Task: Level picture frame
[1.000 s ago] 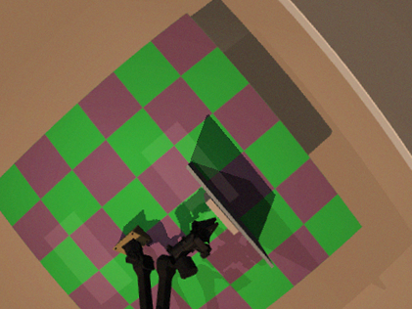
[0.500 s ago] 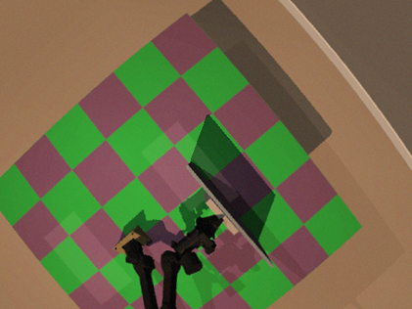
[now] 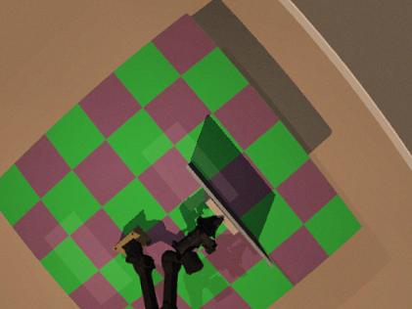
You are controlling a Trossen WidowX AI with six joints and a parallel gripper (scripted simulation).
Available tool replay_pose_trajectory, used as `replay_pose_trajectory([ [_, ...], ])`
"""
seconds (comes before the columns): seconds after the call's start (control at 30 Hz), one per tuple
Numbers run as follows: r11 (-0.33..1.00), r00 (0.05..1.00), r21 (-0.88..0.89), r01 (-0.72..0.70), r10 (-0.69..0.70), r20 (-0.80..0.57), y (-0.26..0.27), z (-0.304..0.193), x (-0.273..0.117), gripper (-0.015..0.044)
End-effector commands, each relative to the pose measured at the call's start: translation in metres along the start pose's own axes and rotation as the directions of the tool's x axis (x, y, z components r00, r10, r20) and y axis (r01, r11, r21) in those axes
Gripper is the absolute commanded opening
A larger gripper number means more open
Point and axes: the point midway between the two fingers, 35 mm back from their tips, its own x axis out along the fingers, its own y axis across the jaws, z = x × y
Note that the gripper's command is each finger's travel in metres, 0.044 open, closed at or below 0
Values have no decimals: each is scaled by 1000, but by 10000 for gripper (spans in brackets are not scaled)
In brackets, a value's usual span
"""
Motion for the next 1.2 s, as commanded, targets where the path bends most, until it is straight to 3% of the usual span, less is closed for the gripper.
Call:
replay_pose_trajectory([
  [0.0, 1000, 1000, 1, -3, 3, 0, 0, 0, 0, 103],
  [0.23, 1000, 1000, 1, -3, 3, 0, 0, 0, 0, 56],
  [0.33, 1000, 1000, 1, -3, 3, 0, 0, 0, 0, 0],
  [1.17, 1000, 1000, 1, -2, 2, -1, 6, 0, 0, 0],
])
